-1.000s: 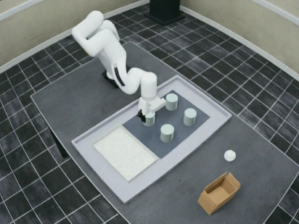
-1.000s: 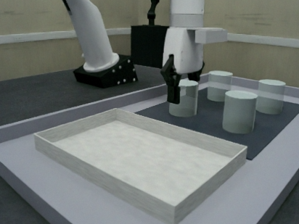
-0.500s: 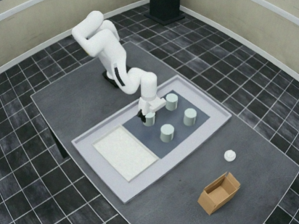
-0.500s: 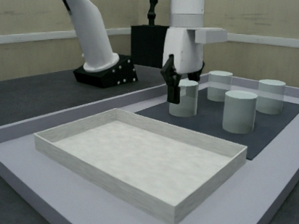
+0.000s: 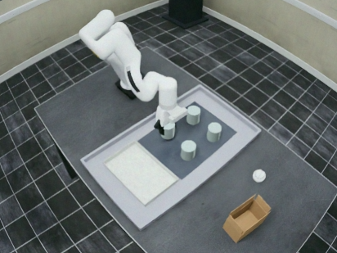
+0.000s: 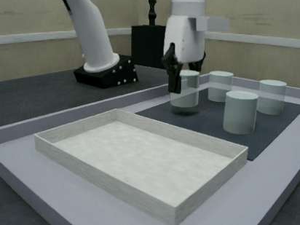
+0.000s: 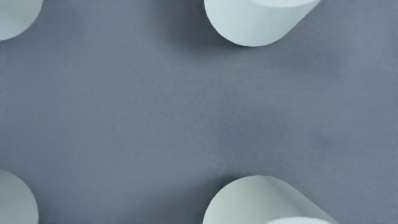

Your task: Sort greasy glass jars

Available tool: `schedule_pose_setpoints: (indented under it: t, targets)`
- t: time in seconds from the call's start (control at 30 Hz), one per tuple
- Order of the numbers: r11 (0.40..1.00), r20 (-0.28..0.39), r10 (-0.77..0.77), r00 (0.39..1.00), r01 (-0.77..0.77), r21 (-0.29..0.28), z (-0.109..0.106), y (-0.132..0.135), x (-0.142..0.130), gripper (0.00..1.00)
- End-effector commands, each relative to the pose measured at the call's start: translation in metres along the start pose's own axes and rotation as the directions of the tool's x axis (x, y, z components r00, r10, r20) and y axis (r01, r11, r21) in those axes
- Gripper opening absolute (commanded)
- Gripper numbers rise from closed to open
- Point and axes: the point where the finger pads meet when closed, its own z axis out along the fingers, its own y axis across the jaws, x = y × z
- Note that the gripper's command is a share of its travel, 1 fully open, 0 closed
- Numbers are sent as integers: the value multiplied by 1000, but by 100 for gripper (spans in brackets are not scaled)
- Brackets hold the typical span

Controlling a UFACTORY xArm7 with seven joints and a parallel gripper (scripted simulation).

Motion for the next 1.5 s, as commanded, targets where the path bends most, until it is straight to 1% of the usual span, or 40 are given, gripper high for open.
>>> schedule_pose_setpoints:
  t: [0.0,0.5,0.57,1.07,1.13,1.37,1.47]
  targets:
    - [1000,-4,0,1000,0,0,-10,0,2,0]
    - [1000,-4,0,1000,0,0,-50,0,1,0]
    - [1000,-4,0,1000,0,0,-50,0,1,0]
    - [1000,-4,0,1000,0,0,-90,0,1,0]
    - [1000,-4,0,1000,0,0,-90,0,1,0]
    - [1000,-4,0,1000,0,0,-109,0,1,0]
    - [1000,-4,0,1000,0,0,-109,9,4,0]
